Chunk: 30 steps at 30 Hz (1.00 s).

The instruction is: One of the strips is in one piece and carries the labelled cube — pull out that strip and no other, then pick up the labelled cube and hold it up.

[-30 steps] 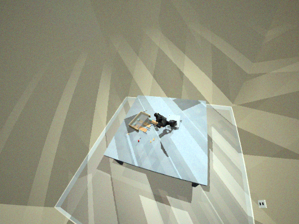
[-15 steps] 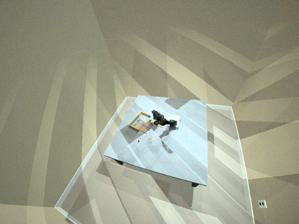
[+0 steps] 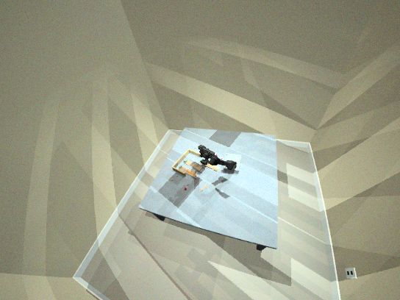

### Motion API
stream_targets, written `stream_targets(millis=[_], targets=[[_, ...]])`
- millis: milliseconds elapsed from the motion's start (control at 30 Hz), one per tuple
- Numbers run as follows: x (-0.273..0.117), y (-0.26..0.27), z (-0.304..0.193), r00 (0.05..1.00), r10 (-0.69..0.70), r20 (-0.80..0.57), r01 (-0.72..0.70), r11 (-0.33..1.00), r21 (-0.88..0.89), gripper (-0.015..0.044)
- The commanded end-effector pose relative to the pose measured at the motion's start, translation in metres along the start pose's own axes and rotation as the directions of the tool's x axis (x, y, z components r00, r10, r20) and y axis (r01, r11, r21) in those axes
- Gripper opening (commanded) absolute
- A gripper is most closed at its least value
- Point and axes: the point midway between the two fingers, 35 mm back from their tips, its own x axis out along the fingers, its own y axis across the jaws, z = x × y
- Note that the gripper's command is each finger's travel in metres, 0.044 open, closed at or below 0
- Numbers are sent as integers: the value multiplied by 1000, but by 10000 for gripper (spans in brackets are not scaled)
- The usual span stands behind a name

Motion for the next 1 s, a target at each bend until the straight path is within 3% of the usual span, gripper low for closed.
stream_targets(millis=[0, 767, 967], targets=[[-1, 1, 15, 1000, 4, -2, -4, 1000, 6, 440], [-11, 6, 108, 1000, 4, 3, -4, 1000, 2, 440], [-4, 6, 108, 1000, 4, 3, -4, 1000, 2, 282]])
